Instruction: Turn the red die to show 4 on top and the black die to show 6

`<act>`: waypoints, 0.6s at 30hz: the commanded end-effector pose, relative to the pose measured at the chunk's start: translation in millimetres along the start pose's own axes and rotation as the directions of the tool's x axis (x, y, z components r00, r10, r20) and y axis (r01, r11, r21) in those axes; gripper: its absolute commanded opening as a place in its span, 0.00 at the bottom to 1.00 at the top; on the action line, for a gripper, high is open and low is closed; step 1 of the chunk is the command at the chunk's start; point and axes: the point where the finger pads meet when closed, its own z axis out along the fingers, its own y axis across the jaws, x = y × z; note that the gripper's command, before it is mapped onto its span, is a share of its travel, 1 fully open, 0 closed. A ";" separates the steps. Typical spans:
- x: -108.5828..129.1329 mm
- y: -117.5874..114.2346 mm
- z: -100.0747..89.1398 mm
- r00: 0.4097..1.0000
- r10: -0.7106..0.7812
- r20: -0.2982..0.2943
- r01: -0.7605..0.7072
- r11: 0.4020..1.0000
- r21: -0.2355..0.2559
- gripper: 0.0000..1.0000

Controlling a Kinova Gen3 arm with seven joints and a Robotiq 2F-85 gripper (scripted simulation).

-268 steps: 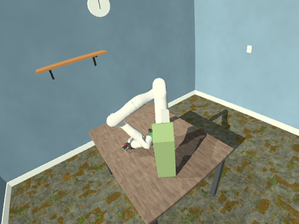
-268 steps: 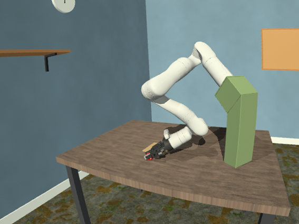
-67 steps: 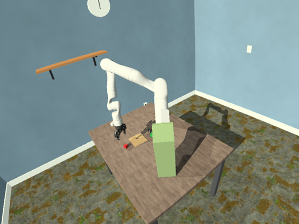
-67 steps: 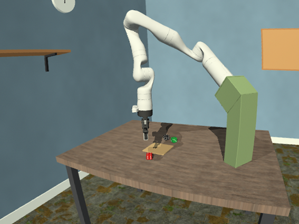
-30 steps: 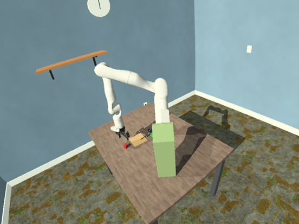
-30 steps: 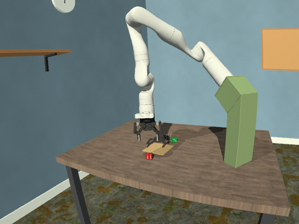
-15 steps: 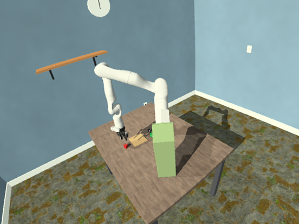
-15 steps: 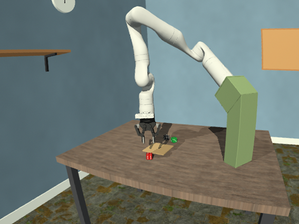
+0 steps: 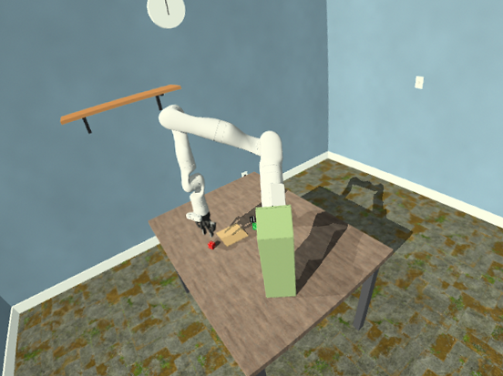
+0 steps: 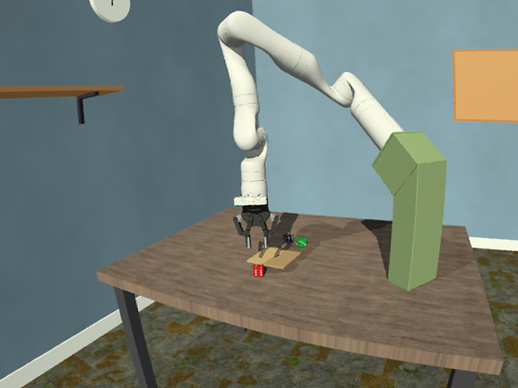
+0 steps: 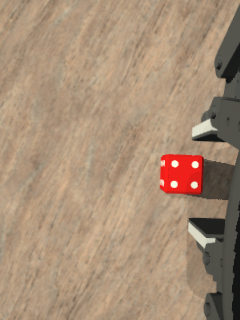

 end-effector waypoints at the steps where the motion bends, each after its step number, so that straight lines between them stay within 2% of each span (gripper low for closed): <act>1: 0.4 0.5 -0.5 1.000 0.000 -0.001 0.000 1.000 -0.001 0.46; 18: 0.4 0.5 2.3 1.000 0.000 -0.001 0.000 1.000 -0.001 0.46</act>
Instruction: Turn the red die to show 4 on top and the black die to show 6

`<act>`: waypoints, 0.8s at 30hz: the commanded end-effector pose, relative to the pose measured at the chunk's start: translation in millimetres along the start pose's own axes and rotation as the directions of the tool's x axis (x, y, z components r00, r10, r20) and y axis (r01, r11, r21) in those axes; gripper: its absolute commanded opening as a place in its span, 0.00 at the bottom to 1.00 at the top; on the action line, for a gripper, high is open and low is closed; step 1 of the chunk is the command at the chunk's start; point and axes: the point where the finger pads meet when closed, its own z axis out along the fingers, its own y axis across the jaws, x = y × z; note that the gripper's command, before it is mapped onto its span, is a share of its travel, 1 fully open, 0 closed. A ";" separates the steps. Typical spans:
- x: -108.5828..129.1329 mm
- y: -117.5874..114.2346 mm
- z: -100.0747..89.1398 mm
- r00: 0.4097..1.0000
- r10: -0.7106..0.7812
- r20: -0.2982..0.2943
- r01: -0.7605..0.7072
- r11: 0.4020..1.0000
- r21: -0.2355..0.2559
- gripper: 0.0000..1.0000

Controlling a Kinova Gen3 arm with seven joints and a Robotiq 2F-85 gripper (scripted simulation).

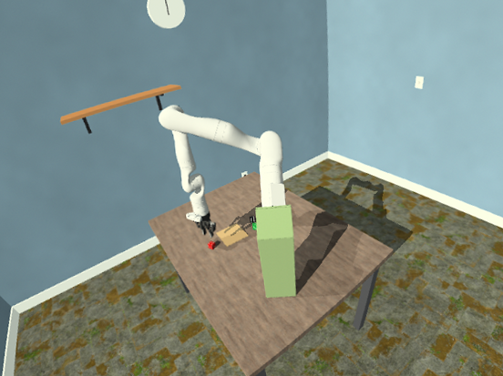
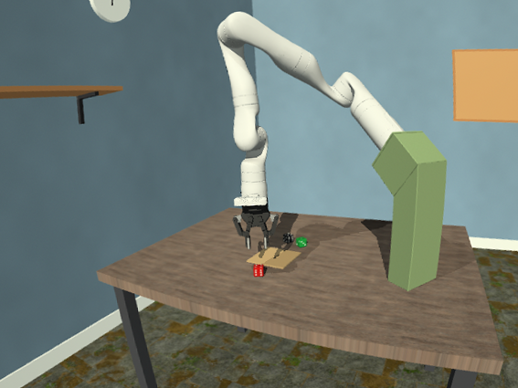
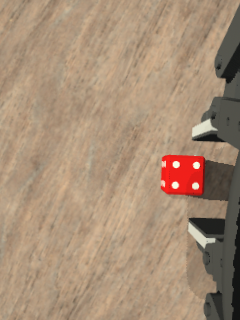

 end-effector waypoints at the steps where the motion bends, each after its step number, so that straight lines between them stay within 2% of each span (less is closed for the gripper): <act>1: -0.2 0.0 0.9 1.000 0.001 0.000 -0.001 1.000 0.000 0.46; 24: -0.4 0.0 26.5 1.000 0.001 0.000 -0.001 1.000 0.000 0.46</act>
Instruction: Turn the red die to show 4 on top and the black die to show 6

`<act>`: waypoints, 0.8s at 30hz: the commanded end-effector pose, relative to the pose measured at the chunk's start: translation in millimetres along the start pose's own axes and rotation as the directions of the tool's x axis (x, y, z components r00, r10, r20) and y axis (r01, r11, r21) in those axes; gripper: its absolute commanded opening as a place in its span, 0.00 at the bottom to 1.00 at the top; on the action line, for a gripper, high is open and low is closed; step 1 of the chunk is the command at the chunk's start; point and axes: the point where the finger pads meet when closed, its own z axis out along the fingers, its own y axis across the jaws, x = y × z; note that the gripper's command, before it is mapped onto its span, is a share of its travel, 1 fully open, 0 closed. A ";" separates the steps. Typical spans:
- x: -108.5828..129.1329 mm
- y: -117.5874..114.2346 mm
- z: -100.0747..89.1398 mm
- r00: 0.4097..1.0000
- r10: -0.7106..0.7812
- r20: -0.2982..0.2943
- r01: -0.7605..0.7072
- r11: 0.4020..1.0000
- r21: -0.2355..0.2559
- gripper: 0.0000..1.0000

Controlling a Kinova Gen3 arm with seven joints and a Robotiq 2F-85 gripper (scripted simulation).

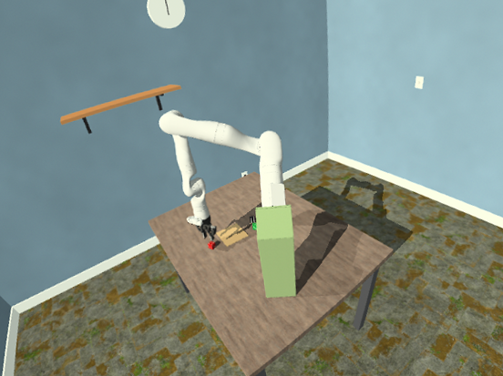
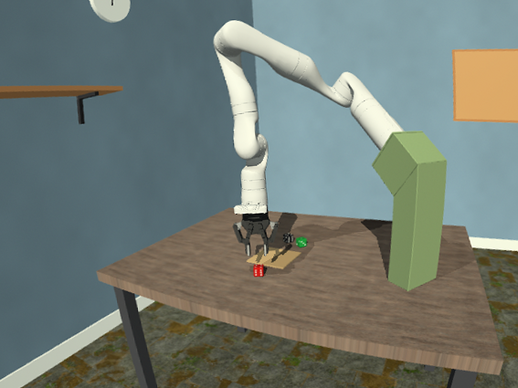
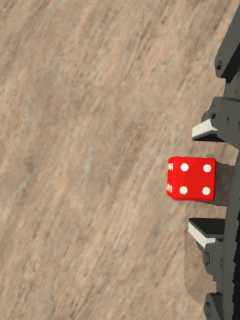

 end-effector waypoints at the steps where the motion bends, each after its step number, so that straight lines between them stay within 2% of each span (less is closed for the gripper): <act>1: -2.1 -1.4 6.0 1.000 0.004 0.002 -0.004 1.000 0.005 0.46; 10: -2.2 -1.5 19.1 1.000 0.004 0.002 -0.004 1.000 0.005 0.46; 24: -2.3 -1.5 27.6 1.000 0.004 0.002 -0.004 1.000 0.005 0.46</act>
